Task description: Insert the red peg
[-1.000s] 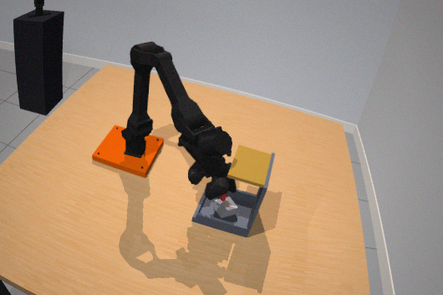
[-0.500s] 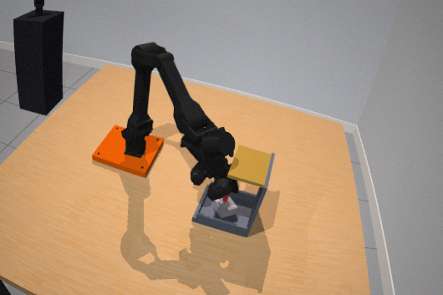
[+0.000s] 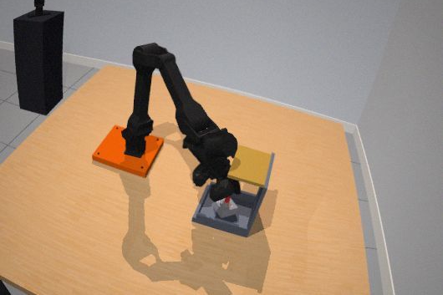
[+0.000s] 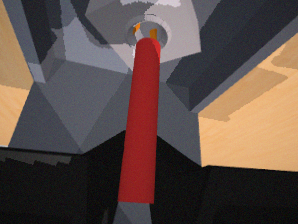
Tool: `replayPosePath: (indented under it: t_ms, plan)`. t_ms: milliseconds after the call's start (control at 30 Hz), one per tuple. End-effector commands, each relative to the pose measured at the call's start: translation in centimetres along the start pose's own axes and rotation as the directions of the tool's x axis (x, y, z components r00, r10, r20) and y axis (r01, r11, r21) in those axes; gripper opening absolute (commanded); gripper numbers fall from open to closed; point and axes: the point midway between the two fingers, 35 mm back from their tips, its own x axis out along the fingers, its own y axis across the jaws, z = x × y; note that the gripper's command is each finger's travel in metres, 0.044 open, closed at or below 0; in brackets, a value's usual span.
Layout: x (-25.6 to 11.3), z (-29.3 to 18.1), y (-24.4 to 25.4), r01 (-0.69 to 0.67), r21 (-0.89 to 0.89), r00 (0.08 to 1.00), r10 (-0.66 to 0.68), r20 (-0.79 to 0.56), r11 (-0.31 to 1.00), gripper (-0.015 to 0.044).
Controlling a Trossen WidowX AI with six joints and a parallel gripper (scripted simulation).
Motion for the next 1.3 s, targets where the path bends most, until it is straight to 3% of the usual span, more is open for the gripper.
replayPosePath:
  t_ms: [0,1267]
  plan:
    - [0.0,-0.3,0.2,-0.006,0.001,1.0,0.006,-0.005,1.0,0.0]
    - [2.5,2.5,0.0,-0.006,0.001,1.0,0.006,-0.004,1.0,0.0]
